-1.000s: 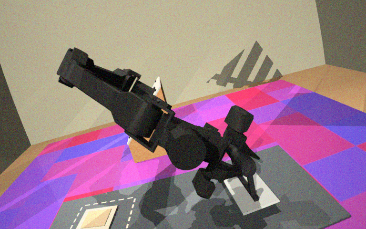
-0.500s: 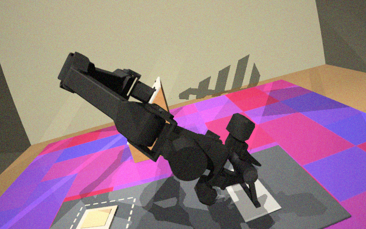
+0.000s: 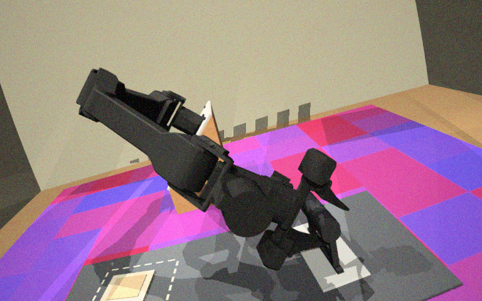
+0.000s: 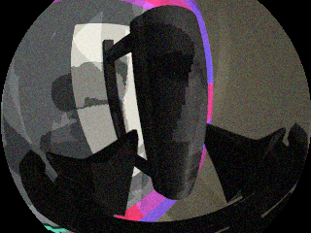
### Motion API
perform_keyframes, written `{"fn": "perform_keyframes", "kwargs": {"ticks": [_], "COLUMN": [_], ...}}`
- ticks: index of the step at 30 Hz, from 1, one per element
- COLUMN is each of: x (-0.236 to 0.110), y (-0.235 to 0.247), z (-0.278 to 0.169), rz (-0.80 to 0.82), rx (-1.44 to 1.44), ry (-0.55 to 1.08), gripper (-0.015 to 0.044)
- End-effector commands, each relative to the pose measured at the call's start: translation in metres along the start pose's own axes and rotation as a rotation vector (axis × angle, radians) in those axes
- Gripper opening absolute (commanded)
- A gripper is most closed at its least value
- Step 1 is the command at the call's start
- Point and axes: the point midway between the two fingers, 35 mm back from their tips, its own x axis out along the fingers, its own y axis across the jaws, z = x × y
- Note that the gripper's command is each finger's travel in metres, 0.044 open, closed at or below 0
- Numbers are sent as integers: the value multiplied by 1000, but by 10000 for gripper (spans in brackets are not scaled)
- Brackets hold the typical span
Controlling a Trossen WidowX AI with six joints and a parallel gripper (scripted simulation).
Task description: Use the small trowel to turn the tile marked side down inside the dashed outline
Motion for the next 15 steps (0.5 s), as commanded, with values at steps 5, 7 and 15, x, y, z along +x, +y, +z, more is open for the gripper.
{"fn": "perform_keyframes", "kwargs": {"ticks": [5, 7, 15], "x": [-7, -16, -53], "y": [0, 0, 0], "z": [-1, -2, -1], "rz": [-3, -2, 0], "rx": [-6, -5, -1], "ry": [3, 3, 1], "gripper": [300, 300, 300]}}
